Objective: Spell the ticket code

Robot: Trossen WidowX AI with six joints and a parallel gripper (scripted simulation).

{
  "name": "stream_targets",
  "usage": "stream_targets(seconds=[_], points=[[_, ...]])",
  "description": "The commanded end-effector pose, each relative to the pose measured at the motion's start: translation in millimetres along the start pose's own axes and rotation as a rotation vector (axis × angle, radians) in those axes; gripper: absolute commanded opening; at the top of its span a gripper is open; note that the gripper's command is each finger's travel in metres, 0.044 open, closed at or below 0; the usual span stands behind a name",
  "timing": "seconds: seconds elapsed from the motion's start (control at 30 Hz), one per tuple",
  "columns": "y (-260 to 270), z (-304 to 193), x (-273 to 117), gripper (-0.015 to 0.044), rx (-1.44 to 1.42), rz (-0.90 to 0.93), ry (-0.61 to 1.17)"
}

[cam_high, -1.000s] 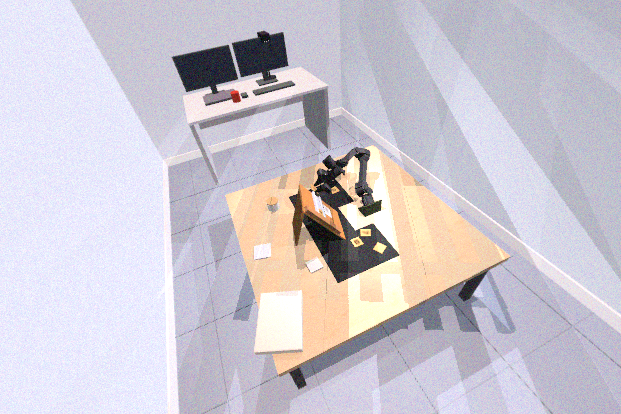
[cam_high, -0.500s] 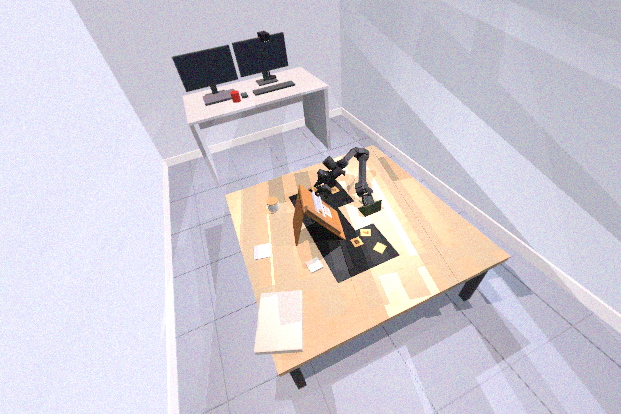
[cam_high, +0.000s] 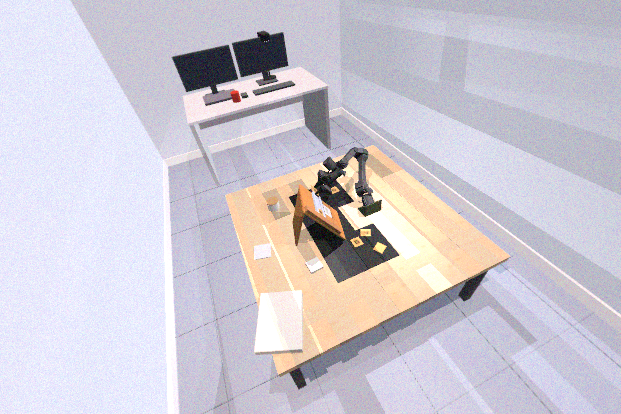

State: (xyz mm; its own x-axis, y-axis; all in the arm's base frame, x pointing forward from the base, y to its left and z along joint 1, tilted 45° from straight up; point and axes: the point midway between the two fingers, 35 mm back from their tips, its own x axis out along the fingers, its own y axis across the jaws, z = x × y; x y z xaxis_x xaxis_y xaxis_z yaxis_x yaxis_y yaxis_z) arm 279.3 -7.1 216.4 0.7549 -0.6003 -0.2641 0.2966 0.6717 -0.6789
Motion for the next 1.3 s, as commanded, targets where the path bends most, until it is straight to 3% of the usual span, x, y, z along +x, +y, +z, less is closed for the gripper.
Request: stream_targets(seconds=[0.0, 1.27], points=[[3, 0, 1, 0.0, 0.001, -0.002, 0.003], [22, 0, 0, 0.0, 0.002, -0.002, 0.003]])
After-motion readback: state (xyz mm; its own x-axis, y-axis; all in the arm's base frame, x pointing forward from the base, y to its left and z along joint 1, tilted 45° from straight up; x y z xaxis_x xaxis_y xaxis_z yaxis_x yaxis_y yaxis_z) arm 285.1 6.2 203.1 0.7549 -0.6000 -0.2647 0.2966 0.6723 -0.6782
